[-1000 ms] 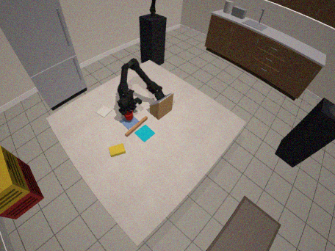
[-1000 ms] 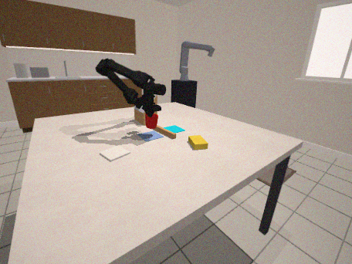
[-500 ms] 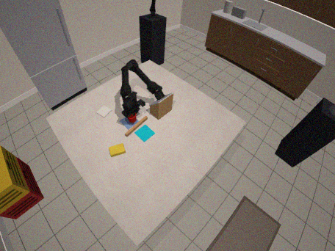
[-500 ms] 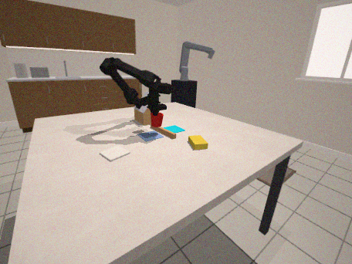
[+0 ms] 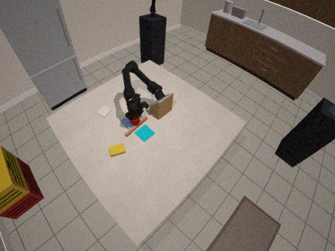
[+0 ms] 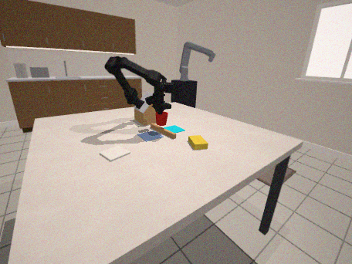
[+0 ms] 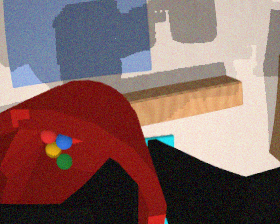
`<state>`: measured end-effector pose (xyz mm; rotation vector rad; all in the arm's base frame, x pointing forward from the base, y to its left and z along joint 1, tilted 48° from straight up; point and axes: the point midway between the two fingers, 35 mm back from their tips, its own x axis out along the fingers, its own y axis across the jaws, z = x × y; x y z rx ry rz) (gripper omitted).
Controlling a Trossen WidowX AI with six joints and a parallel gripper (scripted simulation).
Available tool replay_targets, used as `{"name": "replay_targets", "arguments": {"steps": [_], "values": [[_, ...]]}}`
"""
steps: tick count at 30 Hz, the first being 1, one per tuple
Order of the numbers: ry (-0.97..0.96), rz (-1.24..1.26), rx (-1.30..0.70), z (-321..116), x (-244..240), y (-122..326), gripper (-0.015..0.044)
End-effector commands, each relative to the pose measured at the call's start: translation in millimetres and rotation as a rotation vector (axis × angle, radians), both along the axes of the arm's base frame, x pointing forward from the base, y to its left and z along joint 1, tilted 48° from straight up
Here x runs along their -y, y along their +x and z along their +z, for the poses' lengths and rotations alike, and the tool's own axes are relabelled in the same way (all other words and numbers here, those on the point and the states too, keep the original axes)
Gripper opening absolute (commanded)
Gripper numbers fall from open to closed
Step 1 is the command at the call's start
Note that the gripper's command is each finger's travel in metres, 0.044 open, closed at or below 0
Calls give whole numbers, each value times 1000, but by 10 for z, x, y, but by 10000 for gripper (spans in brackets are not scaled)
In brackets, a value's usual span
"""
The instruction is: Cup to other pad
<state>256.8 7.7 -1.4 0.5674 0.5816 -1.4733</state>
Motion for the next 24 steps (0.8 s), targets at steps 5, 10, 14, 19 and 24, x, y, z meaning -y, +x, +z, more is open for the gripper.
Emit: {"name": "replay_targets", "arguments": {"steps": [5, 10, 14, 19, 24], "values": [[9, -6, 8, -138, -141, -9, 0], [9, -6, 8, -220, -220, -26, 0], [9, -6, 8, -285, -283, -38, 0], [10, -6, 8, -366, -362, -52, 0], [11, -6, 8, -445, -441, -64, 0]]}}
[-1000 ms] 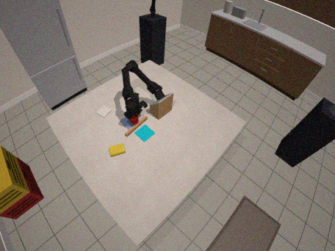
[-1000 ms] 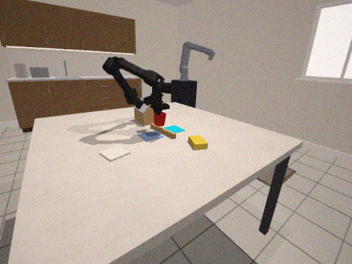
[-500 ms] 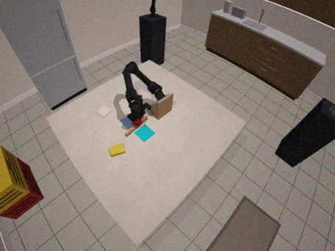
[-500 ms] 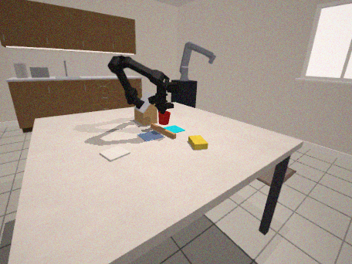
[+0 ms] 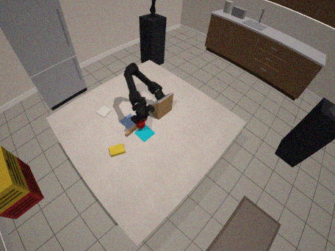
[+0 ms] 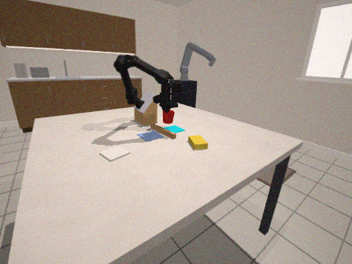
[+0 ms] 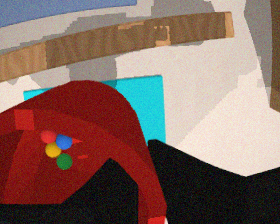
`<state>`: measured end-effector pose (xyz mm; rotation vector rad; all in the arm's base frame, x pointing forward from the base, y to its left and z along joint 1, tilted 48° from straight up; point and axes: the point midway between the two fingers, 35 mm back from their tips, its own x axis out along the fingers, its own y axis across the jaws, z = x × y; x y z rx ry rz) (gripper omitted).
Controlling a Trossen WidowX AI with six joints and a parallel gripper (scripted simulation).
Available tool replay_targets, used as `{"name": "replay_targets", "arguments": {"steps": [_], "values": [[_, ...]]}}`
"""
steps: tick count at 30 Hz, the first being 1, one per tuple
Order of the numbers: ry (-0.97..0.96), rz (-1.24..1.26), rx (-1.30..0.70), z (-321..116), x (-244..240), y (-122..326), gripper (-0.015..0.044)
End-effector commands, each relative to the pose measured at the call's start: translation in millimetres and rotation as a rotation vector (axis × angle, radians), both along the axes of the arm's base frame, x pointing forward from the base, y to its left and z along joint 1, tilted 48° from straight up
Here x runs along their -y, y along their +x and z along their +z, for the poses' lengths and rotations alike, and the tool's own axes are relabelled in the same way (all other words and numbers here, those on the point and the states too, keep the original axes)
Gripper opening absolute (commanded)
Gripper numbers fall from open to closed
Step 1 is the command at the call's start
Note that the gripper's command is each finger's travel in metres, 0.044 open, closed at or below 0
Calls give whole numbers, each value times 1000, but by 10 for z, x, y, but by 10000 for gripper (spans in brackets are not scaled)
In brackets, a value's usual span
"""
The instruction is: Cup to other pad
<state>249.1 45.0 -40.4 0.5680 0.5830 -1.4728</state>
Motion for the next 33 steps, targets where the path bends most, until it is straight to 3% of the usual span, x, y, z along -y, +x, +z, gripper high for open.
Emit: {"name": "replay_targets", "arguments": {"steps": [1, 15, 33], "values": [[9, -6, 9, -71, -84, 11, 0], [10, -7, 9, -281, -293, -20, 0], [10, -6, 9, -463, -108, -8, 0]]}}
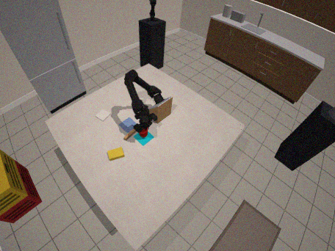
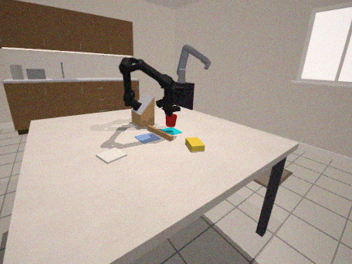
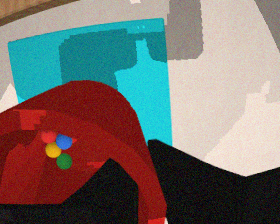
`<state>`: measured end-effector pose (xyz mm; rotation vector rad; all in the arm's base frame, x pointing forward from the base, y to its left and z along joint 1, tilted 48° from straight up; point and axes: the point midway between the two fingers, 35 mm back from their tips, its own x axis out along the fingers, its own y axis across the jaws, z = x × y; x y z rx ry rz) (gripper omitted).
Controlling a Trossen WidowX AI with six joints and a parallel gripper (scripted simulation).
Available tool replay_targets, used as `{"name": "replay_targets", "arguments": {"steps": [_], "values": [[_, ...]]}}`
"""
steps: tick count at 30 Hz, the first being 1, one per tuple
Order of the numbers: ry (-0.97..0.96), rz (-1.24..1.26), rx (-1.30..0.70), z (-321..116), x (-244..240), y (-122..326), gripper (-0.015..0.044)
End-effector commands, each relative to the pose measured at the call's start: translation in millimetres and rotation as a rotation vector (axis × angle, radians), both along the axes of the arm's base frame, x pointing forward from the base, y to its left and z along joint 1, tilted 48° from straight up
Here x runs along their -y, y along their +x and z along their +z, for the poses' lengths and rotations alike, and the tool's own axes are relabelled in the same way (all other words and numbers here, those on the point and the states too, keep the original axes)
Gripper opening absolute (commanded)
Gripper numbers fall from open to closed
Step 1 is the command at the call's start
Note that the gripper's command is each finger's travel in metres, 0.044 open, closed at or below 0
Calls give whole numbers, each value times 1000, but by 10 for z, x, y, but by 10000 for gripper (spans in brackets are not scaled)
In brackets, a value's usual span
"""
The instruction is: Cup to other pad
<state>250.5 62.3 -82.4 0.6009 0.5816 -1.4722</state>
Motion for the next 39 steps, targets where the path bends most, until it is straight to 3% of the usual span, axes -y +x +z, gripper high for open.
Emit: {"name": "replay_targets", "arguments": {"steps": [1, 33, 38, 39], "values": [[-10, 5, -9, -55, 77, -22, 0], [-4, -1, -2, -218, 234, -8, 0], [-4, -1, -2, -218, 234, -8, 128], [-4, -1, -2, -218, 234, -8, 128]]}}
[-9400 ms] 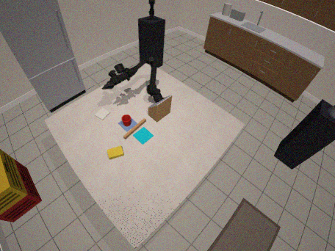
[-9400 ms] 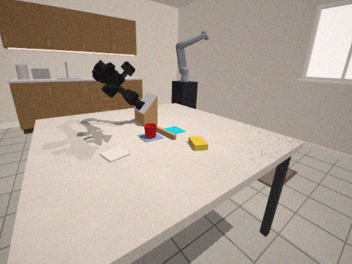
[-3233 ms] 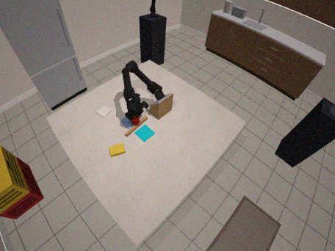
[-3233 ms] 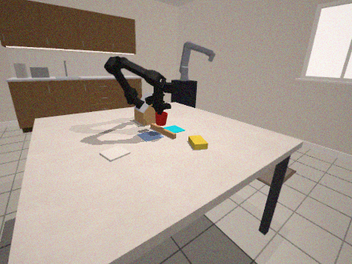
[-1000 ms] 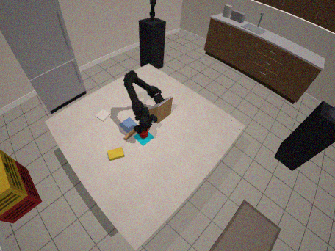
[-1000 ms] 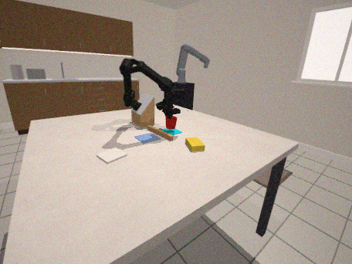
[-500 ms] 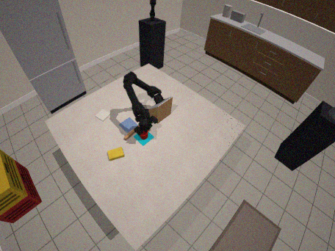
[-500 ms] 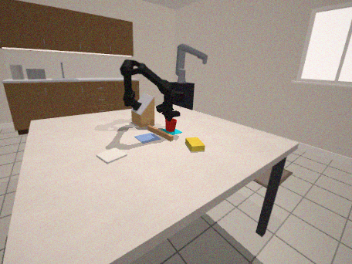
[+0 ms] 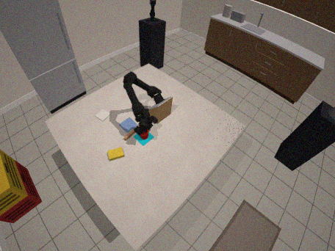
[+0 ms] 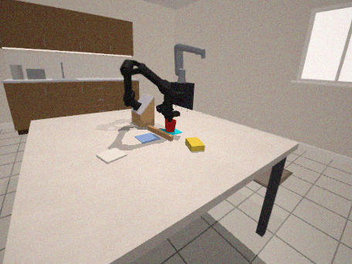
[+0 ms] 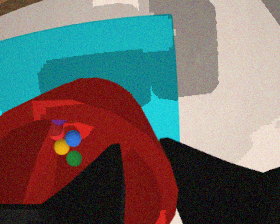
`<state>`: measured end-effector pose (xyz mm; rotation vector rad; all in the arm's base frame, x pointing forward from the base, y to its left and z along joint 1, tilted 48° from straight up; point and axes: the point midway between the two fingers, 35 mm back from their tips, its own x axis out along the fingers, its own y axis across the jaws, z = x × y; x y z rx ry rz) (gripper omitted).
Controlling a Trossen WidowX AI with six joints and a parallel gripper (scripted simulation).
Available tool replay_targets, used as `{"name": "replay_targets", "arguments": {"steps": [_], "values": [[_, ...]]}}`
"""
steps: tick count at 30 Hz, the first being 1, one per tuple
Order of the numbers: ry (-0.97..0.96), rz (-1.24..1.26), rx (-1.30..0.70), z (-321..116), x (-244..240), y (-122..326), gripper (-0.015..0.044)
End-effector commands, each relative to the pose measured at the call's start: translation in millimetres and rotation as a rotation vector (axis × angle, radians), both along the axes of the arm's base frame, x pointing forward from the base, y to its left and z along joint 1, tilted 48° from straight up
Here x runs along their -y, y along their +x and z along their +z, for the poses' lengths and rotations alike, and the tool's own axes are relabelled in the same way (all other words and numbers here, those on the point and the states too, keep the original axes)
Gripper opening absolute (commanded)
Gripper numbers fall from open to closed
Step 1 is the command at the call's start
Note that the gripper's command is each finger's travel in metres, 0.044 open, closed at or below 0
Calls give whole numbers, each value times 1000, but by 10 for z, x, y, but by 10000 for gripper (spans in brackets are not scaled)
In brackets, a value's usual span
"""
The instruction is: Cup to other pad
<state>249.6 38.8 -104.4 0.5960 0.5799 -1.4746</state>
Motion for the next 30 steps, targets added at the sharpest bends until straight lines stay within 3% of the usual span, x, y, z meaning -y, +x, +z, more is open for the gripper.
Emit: {"name": "replay_targets", "arguments": {"steps": [1, 30], "values": [[0, -1, 0, 1, -1, 1, 128], [-3, 4, -5, 259, -286, -7, 128]]}}
